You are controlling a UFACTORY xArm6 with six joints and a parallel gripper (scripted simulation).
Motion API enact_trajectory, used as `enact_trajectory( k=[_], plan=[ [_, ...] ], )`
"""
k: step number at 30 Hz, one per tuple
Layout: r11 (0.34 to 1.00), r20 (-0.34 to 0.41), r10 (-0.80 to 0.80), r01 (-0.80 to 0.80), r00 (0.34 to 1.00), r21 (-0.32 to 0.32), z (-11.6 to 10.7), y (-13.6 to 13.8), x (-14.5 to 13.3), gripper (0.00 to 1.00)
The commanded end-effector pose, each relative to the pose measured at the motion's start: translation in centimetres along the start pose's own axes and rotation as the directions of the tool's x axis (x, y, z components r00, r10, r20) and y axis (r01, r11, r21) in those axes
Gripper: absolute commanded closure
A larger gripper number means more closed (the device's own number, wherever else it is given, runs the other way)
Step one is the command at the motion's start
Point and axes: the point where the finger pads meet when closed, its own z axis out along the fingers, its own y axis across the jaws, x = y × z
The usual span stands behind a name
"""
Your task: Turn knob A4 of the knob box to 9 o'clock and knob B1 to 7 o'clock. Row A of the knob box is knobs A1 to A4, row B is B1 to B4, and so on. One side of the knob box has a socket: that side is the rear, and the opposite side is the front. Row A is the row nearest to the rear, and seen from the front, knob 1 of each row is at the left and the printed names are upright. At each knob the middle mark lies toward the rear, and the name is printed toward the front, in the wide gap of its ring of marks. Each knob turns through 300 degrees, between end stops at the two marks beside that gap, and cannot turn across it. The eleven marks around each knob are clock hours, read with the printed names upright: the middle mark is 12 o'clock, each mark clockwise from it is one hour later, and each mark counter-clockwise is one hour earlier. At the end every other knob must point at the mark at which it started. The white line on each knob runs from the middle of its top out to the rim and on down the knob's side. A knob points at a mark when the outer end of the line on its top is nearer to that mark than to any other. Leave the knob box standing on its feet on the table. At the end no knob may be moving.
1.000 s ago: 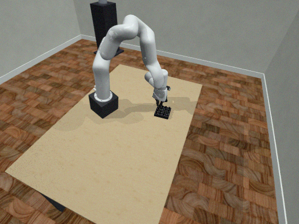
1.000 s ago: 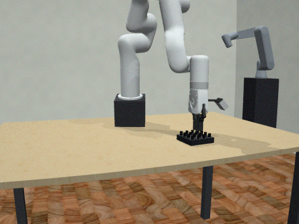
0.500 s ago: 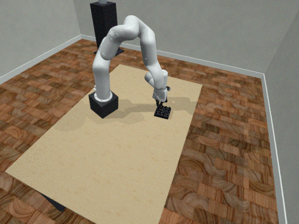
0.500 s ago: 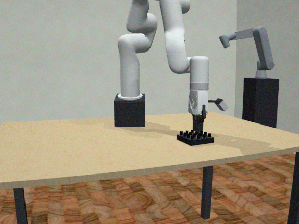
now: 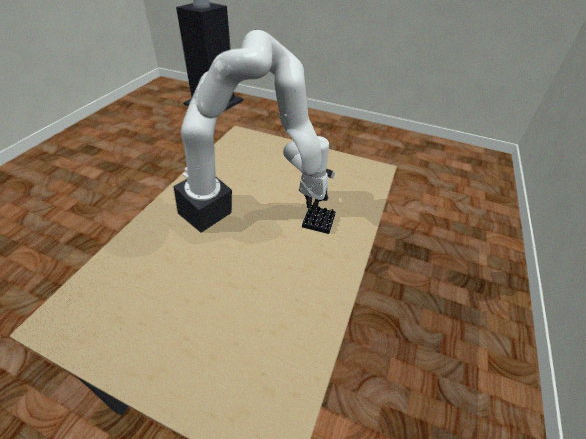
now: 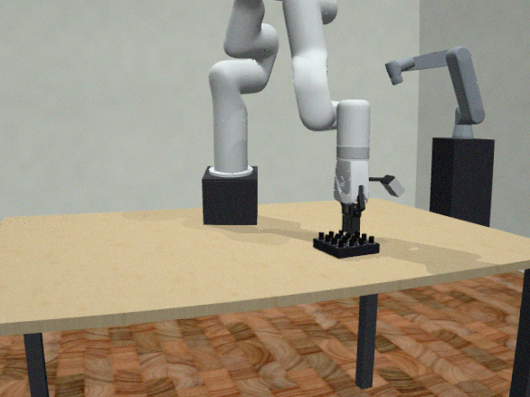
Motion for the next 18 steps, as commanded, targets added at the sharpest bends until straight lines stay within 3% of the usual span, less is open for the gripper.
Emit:
enact_trajectory(
  k=[1, 16, 17, 18],
  plan=[
    [1.000, -0.002, 0.000, 0.000, 1.000, -0.003, -0.09, 0.12, 0.07, 0.81],
    [1.000, -0.002, 0.000, 0.000, 1.000, -0.003, -0.09, 0.12, 0.07, 0.81],
    [1.000, -0.002, 0.000, 0.000, 1.000, -0.003, -0.09, 0.12, 0.07, 0.92],
    [1.000, -0.002, 0.000, 0.000, 1.000, -0.003, -0.09, 0.12, 0.07, 0.92]
  ],
)
